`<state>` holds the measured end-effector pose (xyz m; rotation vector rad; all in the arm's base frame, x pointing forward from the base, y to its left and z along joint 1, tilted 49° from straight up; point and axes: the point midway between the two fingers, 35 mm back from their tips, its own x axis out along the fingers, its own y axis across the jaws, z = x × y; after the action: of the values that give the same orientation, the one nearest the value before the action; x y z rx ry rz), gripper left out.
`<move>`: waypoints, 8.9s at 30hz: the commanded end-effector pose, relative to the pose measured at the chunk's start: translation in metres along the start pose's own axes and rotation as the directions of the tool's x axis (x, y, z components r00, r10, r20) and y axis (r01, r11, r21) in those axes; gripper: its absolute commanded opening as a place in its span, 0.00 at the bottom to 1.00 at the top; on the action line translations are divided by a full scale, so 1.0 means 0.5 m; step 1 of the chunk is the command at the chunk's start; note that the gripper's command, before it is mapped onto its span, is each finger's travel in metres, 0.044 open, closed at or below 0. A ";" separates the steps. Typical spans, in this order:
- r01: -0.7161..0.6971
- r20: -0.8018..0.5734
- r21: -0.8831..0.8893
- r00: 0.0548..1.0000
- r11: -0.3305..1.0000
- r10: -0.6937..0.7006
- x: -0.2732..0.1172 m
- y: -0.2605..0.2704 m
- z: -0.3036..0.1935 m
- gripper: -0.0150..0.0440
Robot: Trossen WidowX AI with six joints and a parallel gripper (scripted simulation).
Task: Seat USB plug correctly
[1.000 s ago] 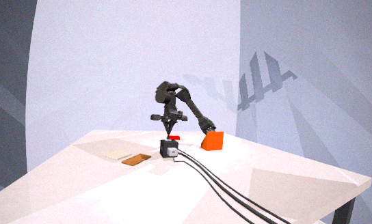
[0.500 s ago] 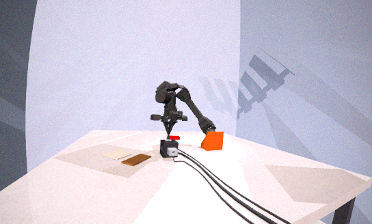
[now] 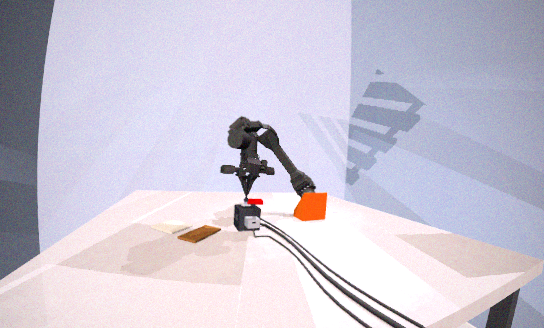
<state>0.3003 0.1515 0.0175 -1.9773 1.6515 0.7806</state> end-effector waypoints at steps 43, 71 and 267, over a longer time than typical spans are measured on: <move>0.000 0.001 0.271 1.000 0.963 0.000 -0.039 0.000 0.000 0.25; -0.001 0.001 0.846 1.000 0.534 0.000 -0.039 0.000 0.000 0.25; 0.000 -0.035 -0.054 0.999 -0.999 0.002 -0.015 0.003 -0.012 0.25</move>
<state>0.2983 0.1530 0.0269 0.5082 0.5696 -1.3512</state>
